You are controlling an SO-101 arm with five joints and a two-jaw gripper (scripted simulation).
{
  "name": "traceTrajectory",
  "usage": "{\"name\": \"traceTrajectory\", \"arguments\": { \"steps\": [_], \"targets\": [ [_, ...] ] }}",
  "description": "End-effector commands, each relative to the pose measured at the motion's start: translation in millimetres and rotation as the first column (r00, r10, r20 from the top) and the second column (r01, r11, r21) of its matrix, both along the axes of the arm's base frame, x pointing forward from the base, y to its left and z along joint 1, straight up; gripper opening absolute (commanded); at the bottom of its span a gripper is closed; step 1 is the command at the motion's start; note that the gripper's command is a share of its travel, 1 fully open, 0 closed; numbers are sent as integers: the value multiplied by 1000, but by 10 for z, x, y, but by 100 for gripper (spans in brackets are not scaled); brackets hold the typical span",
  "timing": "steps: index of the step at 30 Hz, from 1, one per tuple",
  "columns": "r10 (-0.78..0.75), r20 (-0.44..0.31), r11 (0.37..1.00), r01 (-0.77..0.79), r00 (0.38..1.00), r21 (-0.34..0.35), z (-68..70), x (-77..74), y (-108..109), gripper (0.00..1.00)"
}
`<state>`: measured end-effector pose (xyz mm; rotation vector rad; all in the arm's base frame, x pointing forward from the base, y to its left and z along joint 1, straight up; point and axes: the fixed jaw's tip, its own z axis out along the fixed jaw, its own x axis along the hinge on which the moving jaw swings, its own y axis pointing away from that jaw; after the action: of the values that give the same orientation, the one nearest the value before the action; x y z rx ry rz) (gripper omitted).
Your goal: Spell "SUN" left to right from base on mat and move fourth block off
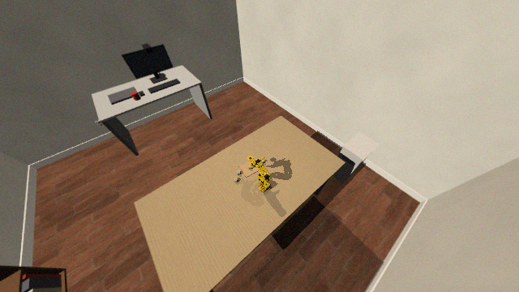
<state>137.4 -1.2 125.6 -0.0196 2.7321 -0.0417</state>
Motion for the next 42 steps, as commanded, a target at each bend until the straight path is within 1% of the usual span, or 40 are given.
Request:
{"name": "traceTrajectory", "arguments": {
  "steps": [1, 10, 14, 18, 20, 25, 30, 35, 37, 42],
  "targets": [
    [-8, 28, 1000, 7, 1000, 7, 53, 4, 12, 100],
    [14, 18, 1000, -14, 1000, 9, 63, 29, 46, 98],
    [64, -4, 998, -64, 998, 13, 80, 86, 130, 93],
    [146, -41, 989, -145, 988, 20, 95, 176, 283, 86],
    [146, -41, 989, -145, 988, 20, 95, 176, 283, 86],
    [278, -102, 961, -277, 955, 29, 76, 302, 582, 73],
    [415, -169, 909, -415, 894, 35, -11, 378, 969, 59],
    [526, -230, 846, -532, 819, 38, -150, 362, 1349, 46],
    [526, -230, 846, -532, 819, 38, -150, 362, 1349, 46],
    [596, -272, 791, -610, 756, 37, -283, 292, 1624, 37]
  ]
}}
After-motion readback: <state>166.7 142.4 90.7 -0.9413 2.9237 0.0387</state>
